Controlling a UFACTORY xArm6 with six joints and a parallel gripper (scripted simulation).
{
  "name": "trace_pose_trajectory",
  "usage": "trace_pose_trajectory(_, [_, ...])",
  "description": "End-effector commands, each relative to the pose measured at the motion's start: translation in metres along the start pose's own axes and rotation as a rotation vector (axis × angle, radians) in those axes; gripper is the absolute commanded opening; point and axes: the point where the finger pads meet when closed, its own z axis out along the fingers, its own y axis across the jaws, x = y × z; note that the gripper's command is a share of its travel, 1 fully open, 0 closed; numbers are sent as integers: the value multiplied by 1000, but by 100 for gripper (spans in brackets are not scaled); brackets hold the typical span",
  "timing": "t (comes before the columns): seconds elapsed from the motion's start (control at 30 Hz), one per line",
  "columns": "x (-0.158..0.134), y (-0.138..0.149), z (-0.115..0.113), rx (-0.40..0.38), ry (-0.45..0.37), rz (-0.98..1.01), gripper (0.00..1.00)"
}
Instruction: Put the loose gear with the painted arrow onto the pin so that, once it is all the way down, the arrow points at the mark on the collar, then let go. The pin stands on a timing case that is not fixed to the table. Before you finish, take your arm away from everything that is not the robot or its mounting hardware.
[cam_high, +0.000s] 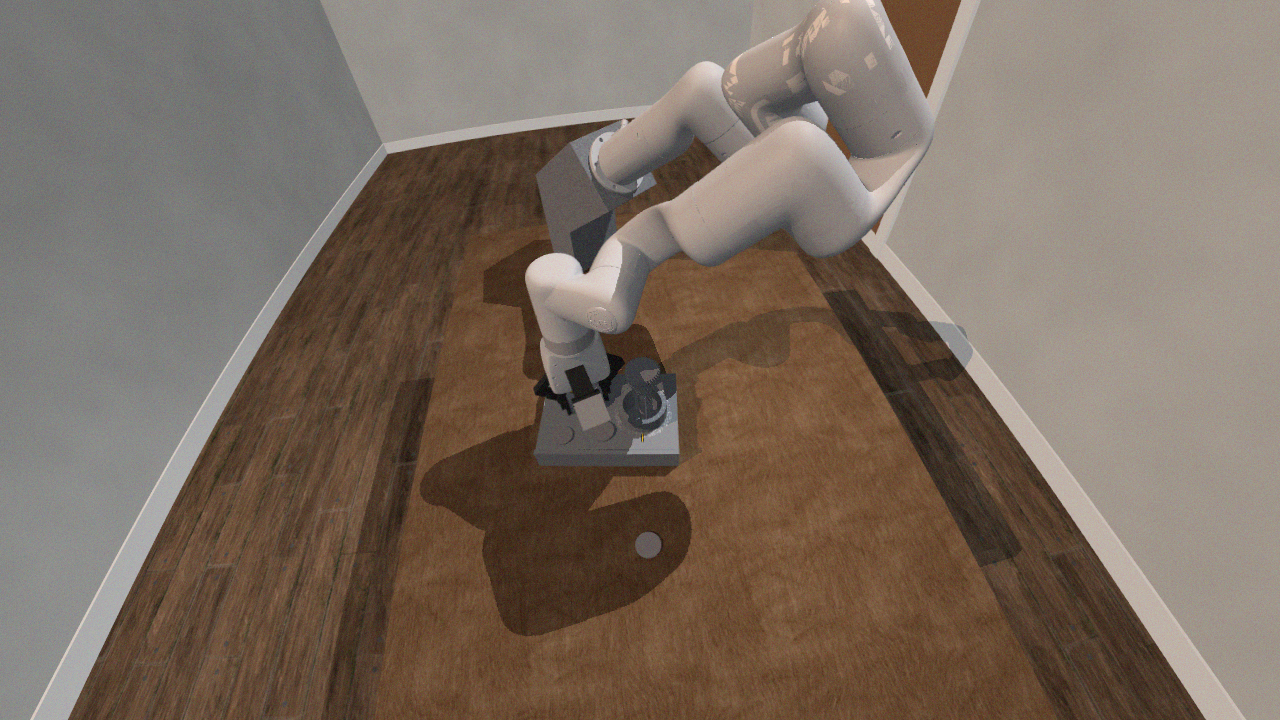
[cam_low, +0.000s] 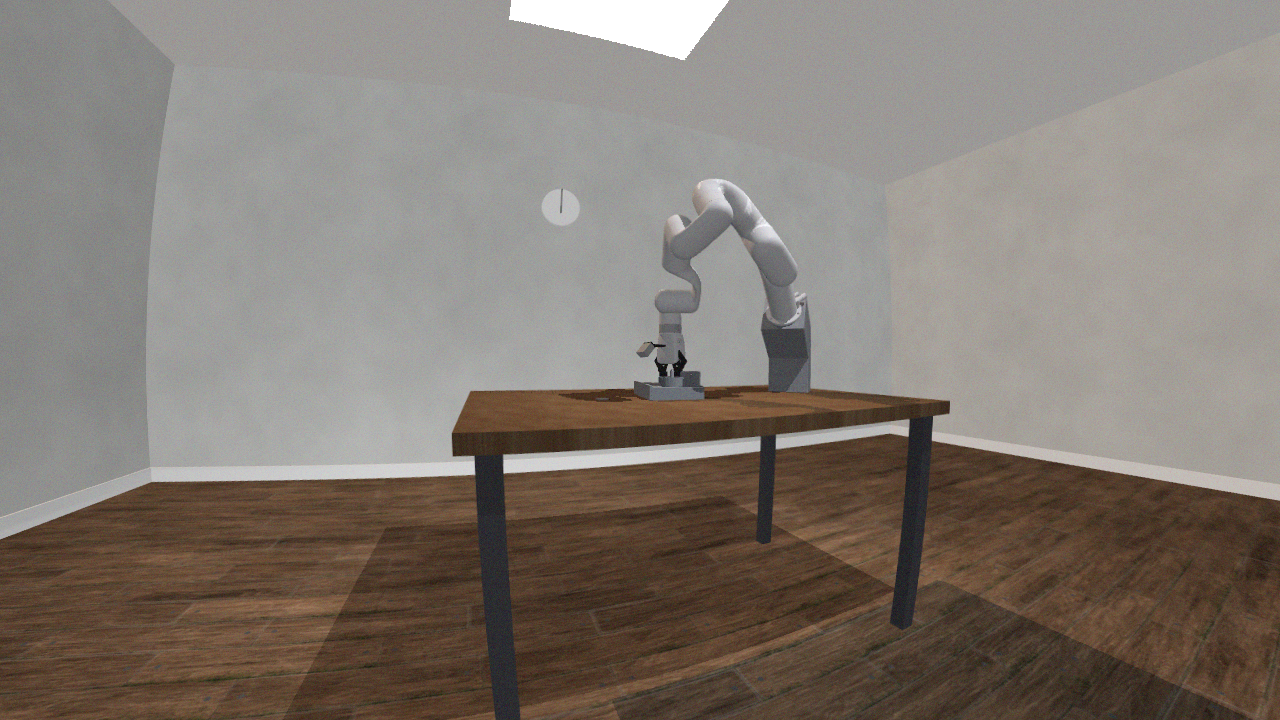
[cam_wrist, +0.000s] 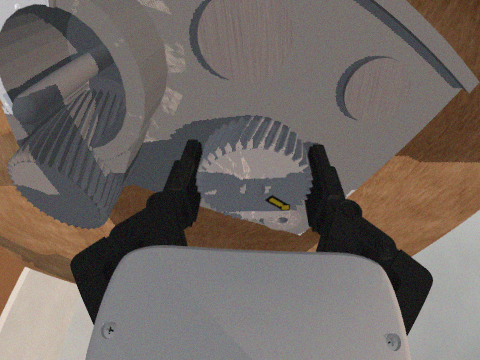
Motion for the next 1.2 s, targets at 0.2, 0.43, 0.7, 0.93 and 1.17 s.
trace_pose_trajectory(0.2, [0, 0, 0, 1, 0, 0, 0])
trace_pose_trajectory(0.43, [0, 0, 0, 1, 0, 0, 0])
trace_pose_trajectory(0.7, [0, 0, -2, 1, 1, 0, 0])
trace_pose_trajectory(0.93, [0, 0, -6, 1, 1, 0, 0])
trace_pose_trajectory(1.17, [0, 0, -17, 1, 1, 0, 0])
